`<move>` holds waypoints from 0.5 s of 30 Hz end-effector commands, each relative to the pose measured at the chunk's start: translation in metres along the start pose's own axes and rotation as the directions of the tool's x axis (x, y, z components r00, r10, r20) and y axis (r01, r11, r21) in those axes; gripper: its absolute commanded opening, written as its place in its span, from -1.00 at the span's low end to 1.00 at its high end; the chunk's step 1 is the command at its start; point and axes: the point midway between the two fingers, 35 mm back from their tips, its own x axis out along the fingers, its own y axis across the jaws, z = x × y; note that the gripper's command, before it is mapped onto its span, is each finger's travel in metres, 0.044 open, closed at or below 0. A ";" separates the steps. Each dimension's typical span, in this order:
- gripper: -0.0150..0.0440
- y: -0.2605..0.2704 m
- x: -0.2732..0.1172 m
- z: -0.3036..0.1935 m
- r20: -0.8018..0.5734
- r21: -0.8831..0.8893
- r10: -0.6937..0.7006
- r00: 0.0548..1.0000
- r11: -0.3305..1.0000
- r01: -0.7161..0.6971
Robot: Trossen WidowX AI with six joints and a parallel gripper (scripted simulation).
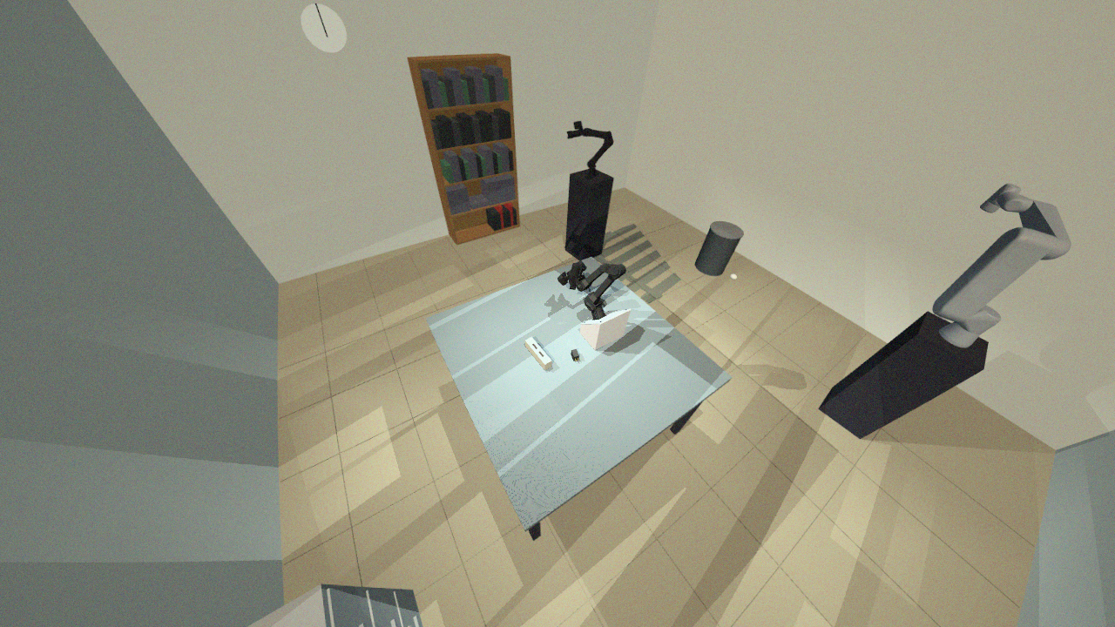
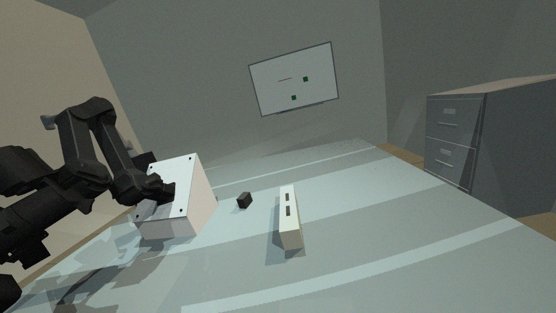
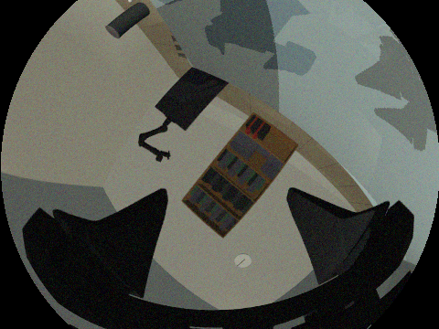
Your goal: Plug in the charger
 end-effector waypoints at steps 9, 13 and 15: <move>1.00 -0.059 -0.003 -0.007 -0.002 -0.252 -0.228 0.974 0.942 0.220; 1.00 -0.082 -0.008 -0.006 0.018 -0.362 -0.311 0.950 0.884 0.296; 1.00 -0.093 -0.011 -0.006 0.029 -0.416 -0.352 0.936 0.847 0.331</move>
